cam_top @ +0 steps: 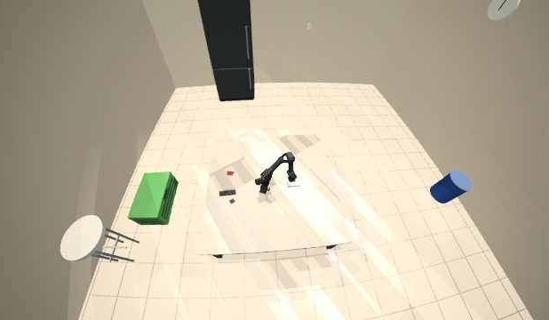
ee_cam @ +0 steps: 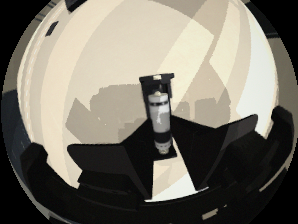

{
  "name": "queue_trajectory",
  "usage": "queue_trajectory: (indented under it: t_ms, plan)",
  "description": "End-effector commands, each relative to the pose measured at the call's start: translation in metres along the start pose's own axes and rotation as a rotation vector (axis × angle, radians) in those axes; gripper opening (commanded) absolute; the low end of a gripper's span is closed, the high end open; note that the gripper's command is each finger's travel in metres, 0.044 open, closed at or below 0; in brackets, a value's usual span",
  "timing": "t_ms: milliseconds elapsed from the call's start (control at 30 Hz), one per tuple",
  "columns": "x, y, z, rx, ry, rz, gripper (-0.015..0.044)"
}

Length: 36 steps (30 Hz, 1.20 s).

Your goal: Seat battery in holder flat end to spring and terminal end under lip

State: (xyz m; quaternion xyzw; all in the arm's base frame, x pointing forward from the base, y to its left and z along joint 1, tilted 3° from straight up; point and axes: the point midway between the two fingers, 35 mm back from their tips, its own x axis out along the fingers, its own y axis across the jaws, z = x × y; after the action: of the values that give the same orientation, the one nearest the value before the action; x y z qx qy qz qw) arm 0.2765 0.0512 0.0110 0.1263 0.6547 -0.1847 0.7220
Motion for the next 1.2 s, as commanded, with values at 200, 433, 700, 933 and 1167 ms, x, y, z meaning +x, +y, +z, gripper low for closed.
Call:
queue_trajectory:
  t_ms: [200, 433, 700, 933, 1167]
  plan:
    - [0.002, 0.000, 0.000, 0.000, 0.088, 0.000, 0.0059]
    - [0.002, 0.000, 0.002, 0.001, 0.096, 0.001, 0.0059]
    - [0.003, 0.000, 0.010, 0.001, 0.097, 0.001, 0.0059]
    - [0.003, 0.000, 0.015, 0.001, 0.102, 0.001, 0.0059]
    - [0.003, 0.000, 0.015, 0.001, 0.103, 0.000, 0.0059]
